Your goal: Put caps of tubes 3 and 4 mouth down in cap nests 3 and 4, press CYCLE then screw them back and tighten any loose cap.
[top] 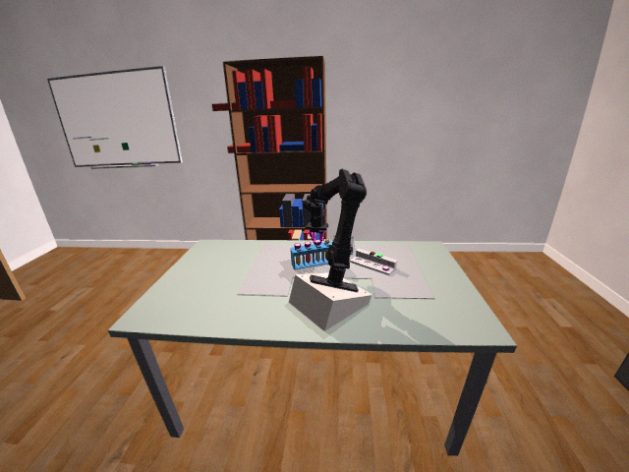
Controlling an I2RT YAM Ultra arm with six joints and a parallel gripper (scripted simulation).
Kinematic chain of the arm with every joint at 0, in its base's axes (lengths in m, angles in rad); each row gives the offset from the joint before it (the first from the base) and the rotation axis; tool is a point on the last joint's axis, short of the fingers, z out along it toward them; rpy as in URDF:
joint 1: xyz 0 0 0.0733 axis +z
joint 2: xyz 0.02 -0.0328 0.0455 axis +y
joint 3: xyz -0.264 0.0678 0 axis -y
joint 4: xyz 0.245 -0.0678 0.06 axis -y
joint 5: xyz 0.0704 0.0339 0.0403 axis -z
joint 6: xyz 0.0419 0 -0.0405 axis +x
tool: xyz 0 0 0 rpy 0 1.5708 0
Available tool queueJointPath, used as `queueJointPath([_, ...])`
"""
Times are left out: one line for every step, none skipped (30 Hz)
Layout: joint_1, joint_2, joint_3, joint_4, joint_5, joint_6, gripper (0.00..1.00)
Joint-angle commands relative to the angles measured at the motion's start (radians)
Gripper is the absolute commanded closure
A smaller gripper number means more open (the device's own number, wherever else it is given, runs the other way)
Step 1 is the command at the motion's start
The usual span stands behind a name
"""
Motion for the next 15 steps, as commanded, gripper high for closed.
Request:
queueJointPath([0.003, -0.007, 0.005, 0.001, -0.002, 0.26, 1.0])
queueJointPath([0.003, -0.007, 0.005, 0.001, -0.002, 0.31, 1.0])
queueJointPath([0.003, -0.007, 0.005, 0.001, -0.002, 0.36, 1.0])
queueJointPath([0.003, -0.007, 0.005, 0.001, -0.002, 0.41, 1.0])
queueJointPath([0.003, -0.007, 0.004, 0.001, -0.002, 0.46, 1.0])
queueJointPath([0.003, -0.007, 0.004, 0.001, -0.002, 0.46, 1.0])
queueJointPath([0.003, -0.007, 0.004, 0.001, -0.002, 0.46, 1.0])
queueJointPath([0.003, -0.007, 0.004, 0.002, -0.002, 0.51, 1.0])
queueJointPath([0.003, -0.007, 0.004, 0.002, -0.002, 0.56, 1.0])
queueJointPath([0.003, -0.007, 0.004, 0.002, -0.002, 0.61, 1.0])
queueJointPath([0.002, -0.007, 0.004, 0.002, -0.002, 0.66, 1.0])
queueJointPath([0.002, -0.007, 0.004, 0.002, -0.002, 0.71, 1.0])
queueJointPath([0.002, -0.007, 0.004, 0.002, -0.002, 0.76, 1.0])
queueJointPath([0.002, -0.007, 0.004, 0.002, -0.002, 0.81, 1.0])
queueJointPath([0.002, -0.007, 0.004, 0.002, -0.002, 0.86, 1.0])
